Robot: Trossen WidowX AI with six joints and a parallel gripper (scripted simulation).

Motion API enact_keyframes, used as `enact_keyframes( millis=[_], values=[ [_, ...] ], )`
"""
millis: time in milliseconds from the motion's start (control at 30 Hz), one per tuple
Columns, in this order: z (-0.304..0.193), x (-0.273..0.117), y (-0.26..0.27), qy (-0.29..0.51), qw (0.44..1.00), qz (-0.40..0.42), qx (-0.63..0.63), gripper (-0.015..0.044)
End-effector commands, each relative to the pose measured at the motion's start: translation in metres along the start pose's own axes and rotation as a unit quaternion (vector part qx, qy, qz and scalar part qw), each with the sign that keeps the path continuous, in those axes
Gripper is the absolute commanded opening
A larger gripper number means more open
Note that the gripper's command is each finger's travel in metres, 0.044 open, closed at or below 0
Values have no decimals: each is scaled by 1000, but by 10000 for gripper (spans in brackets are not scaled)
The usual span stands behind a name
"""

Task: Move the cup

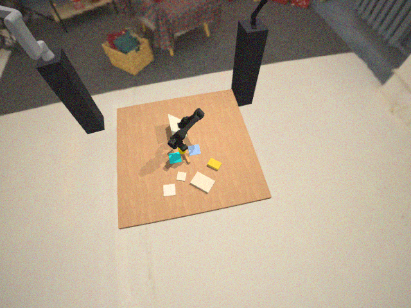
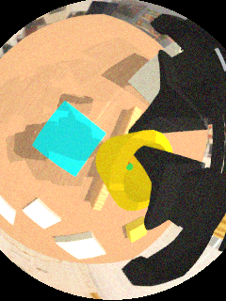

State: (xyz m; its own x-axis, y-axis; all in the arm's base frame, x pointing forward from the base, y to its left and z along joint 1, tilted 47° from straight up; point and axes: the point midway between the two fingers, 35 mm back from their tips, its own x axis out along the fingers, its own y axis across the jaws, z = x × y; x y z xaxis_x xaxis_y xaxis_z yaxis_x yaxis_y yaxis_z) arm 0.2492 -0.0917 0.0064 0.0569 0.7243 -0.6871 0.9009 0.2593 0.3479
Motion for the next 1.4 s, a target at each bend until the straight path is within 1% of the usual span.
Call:
enact_keyframes(
  millis=[0,1133,1367],
  values=[
    [11,-2,-3,-5,1000,0,-2,0],
    [75,-8,-22,-7,1000,0,-3,0],
    [77,-4,-22,-7,1000,0,-3,0]
  ],
)
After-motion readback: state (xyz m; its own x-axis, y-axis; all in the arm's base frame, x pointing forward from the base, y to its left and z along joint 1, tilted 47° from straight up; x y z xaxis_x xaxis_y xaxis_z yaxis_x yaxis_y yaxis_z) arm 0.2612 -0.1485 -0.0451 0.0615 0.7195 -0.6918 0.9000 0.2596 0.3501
